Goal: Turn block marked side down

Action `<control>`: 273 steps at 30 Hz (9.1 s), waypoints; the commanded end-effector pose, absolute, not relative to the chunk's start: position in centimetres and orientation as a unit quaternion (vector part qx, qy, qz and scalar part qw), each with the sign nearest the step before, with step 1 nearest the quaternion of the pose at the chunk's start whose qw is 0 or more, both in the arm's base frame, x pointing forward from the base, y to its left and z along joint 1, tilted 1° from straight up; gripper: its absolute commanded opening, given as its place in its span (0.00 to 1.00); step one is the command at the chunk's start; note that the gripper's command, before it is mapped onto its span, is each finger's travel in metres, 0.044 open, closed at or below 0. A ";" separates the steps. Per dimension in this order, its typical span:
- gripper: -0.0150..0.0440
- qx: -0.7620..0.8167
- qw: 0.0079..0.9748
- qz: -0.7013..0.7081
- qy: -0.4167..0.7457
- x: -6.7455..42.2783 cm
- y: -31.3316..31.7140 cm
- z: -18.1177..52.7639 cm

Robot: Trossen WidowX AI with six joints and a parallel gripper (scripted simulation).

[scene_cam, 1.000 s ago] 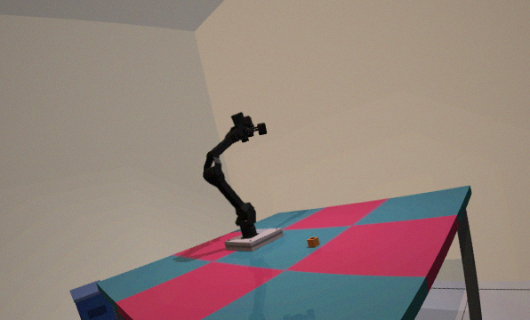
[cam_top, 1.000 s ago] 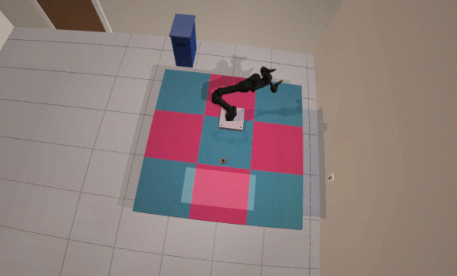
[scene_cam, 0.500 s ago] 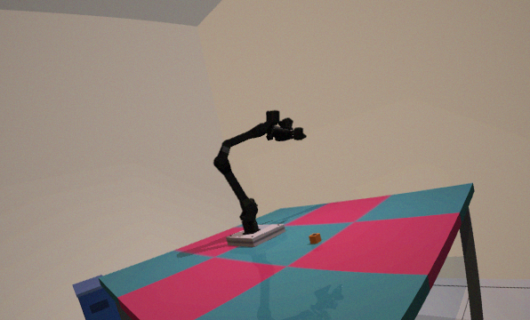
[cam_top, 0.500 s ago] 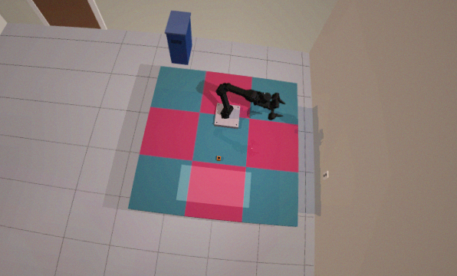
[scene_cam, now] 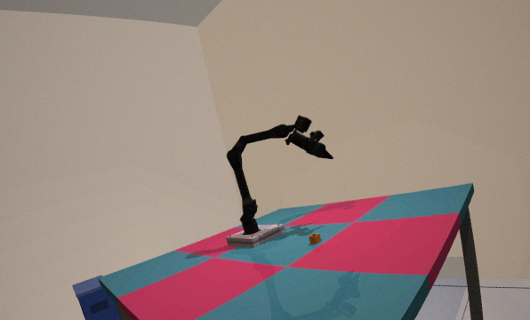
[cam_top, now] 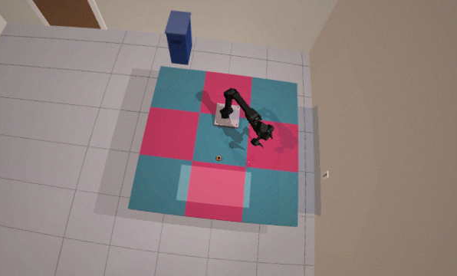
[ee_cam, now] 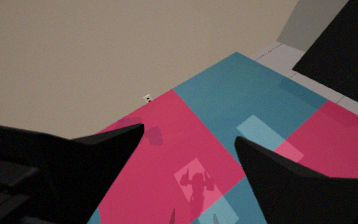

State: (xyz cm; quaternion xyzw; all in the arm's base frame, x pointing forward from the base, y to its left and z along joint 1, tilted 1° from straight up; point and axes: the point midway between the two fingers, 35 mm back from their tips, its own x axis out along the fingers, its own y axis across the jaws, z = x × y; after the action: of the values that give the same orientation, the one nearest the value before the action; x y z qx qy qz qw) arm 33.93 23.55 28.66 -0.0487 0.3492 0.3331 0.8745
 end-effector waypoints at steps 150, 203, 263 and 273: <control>0.25 0.044 0.900 -0.085 0.426 38.0 -8.4 2.1; 0.52 0.026 0.967 -0.092 0.238 36.8 -8.1 1.3; 1.00 0.046 0.885 -0.083 0.456 35.9 -8.0 8.2; 1.00 0.049 0.870 -0.081 0.484 34.7 -7.8 8.3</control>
State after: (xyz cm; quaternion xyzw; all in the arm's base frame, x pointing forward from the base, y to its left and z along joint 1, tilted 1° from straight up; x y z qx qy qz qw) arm 36.50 -8.06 4.70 0.0500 0.4339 -0.0834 0.8957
